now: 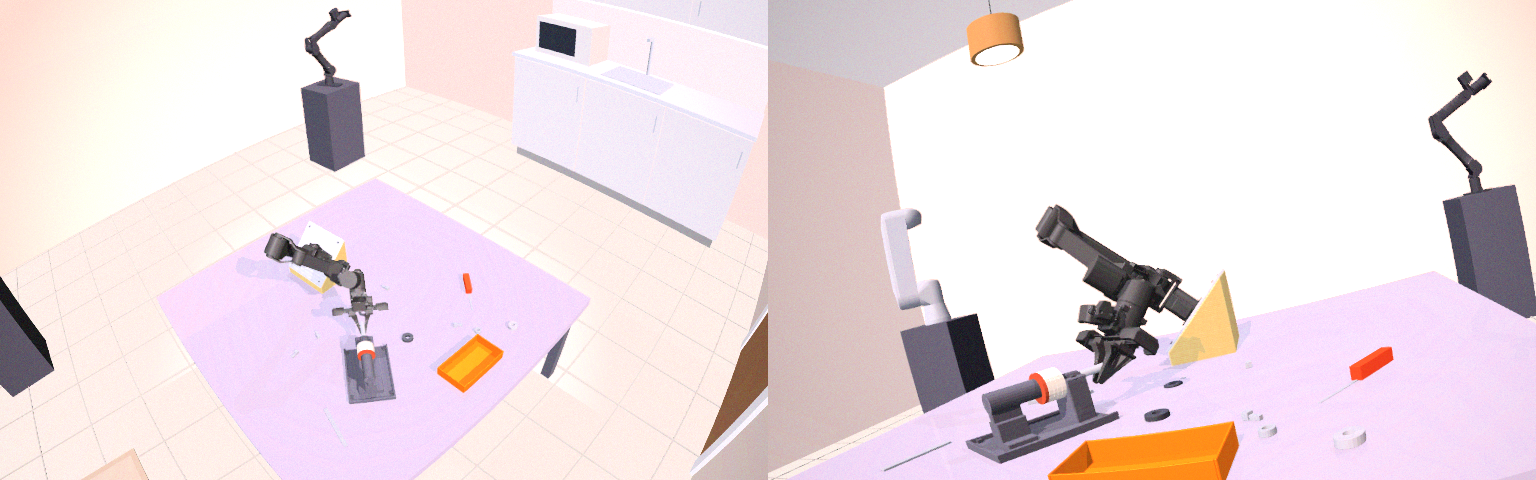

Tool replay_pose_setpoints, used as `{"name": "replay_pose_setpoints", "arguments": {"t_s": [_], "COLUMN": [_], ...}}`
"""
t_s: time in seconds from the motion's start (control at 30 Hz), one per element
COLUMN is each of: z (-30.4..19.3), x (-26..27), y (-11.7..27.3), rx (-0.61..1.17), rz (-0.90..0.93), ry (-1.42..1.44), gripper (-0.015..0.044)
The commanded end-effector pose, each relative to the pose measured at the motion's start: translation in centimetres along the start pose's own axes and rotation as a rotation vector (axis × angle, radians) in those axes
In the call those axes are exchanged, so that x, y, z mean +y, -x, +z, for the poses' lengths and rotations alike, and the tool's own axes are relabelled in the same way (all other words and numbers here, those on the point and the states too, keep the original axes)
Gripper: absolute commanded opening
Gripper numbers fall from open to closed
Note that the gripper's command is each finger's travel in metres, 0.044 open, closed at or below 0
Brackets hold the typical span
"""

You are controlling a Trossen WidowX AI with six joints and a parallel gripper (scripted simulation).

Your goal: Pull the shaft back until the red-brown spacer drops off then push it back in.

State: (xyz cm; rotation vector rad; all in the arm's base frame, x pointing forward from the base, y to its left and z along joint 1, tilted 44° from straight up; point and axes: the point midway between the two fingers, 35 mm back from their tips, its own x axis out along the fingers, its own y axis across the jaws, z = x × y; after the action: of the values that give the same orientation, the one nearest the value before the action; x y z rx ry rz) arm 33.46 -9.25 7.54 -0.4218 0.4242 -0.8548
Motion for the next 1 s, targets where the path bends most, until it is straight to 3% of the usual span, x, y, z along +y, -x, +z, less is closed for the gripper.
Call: {"name": "replay_pose_setpoints", "arguments": {"t_s": [0.0, 0.97], "z": [-0.13, -0.33], "x": [-0.03, -0.02], "y": [0.08, 0.27], "rx": [0.001, 0.002], "rz": [-0.001, -0.001], "ry": [-0.003, -0.003], "gripper": [0.0, 0.0]}}
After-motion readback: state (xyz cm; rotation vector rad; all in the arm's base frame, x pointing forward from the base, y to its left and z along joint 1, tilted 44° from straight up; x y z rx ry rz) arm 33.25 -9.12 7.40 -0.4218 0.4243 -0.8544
